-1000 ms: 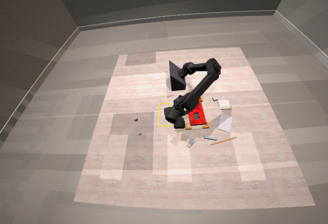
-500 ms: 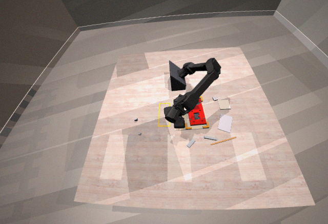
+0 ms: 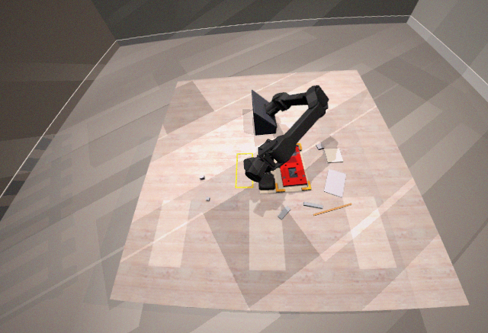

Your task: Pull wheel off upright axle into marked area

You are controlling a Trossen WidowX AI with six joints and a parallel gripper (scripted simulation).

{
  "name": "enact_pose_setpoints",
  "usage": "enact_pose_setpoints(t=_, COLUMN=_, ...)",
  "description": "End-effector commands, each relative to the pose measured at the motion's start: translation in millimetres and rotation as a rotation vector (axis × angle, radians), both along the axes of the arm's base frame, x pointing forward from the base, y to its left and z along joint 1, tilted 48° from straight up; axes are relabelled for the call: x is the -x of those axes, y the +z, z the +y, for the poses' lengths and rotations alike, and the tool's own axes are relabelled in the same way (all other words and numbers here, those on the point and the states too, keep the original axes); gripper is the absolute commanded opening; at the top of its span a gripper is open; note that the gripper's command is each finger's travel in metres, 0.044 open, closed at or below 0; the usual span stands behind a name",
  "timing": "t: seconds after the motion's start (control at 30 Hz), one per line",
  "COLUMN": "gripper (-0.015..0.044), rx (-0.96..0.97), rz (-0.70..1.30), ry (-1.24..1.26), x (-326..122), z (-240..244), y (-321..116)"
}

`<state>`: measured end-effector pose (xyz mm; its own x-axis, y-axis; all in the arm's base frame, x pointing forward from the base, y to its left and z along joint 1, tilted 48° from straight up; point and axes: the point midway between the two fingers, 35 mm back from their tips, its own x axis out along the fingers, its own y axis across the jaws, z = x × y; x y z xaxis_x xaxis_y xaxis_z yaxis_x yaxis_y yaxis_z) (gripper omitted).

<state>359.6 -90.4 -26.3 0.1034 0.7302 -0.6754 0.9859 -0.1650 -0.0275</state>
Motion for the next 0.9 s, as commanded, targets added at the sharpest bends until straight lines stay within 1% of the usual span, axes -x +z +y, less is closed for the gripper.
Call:
enact_pose_setpoints(t=0.0, gripper=0.0000, rx=0.004, rz=-0.004, ry=0.005, x=0, z=-1, y=1)
enact_pose_setpoints(t=0.6, gripper=0.0000, rx=0.004, rz=-0.003, ry=0.003, x=1, z=-7, y=6)
enact_pose_setpoints(t=0.87, gripper=0.0000, rx=0.004, rz=-0.002, ry=0.003, x=6, z=-30, y=28)
